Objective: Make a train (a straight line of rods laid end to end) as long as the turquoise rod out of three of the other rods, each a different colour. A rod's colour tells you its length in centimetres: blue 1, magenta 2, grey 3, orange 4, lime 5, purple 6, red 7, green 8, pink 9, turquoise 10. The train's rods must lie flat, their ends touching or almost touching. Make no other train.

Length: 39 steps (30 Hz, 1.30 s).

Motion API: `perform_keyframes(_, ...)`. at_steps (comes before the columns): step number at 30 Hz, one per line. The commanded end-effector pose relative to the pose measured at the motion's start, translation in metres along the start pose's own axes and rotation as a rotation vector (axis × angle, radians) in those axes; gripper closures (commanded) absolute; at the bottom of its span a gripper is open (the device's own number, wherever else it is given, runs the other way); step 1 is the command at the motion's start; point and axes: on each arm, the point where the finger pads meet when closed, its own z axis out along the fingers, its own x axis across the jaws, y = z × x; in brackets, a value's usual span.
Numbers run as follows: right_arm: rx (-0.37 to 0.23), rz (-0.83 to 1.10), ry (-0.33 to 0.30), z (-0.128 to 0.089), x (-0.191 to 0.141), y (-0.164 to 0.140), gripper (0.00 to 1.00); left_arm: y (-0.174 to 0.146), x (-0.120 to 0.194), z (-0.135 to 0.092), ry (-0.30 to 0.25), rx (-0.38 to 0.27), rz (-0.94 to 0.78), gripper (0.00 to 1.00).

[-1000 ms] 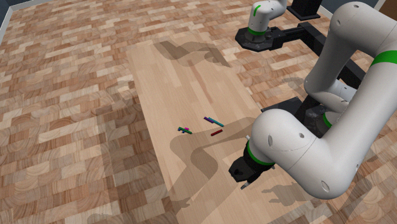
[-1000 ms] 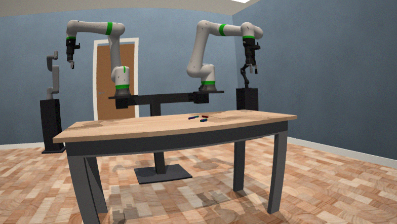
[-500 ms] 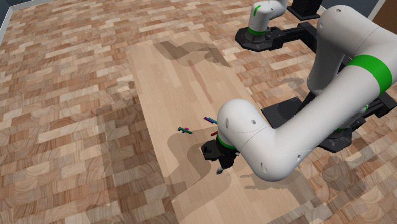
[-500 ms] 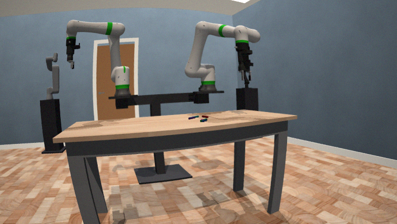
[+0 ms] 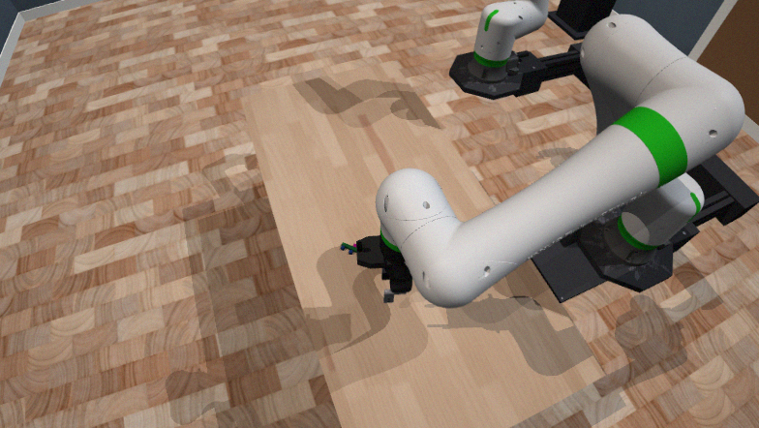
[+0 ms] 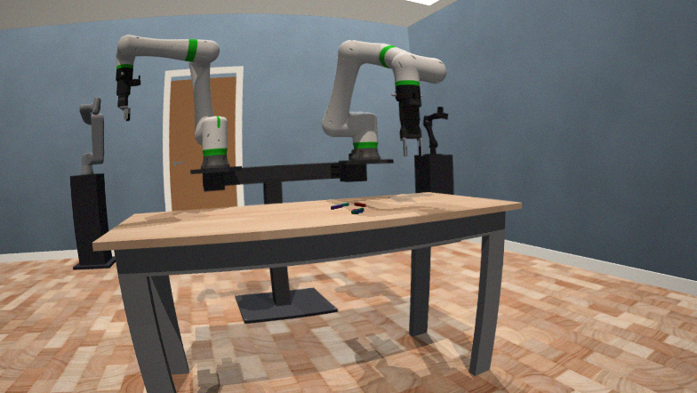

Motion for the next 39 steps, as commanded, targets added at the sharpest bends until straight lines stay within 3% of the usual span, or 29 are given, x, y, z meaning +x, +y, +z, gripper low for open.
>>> perform_keyframes(1, -0.002, 0.000, 0.000, -0.001, 0.000, 0.000, 0.00, -0.015, 0.034, 0.019, -0.001, 0.001, 0.083, 0.00)
perform_keyframes(5, -0.002, 0.000, 0.000, -0.001, 0.000, 0.000, 0.00, -0.019, 0.048, 0.027, -0.002, 0.001, 0.117, 0.00)
perform_keyframes(6, -0.002, 0.000, 0.000, -0.001, 0.000, 0.000, 0.00, -0.024, 0.068, 0.039, -0.003, 0.000, 0.165, 0.00)
perform_keyframes(20, -0.002, 0.000, 0.000, -0.001, 0.000, 0.000, 0.00, -0.035, 0.165, 0.094, -0.006, -0.002, 0.386, 0.00)
perform_keyframes(22, -0.002, 0.000, 0.000, -0.001, 0.000, 0.000, 0.00, -0.035, 0.165, 0.094, -0.006, -0.002, 0.386, 0.00)
perform_keyframes(26, -0.002, 0.000, 0.000, -0.001, 0.000, 0.000, 0.00, -0.034, 0.203, 0.115, -0.007, -0.003, 0.470, 0.00)
perform_keyframes(39, -0.002, 0.000, 0.000, -0.001, 0.000, 0.000, 0.00, -0.034, 0.206, 0.117, -0.007, -0.003, 0.476, 0.00)
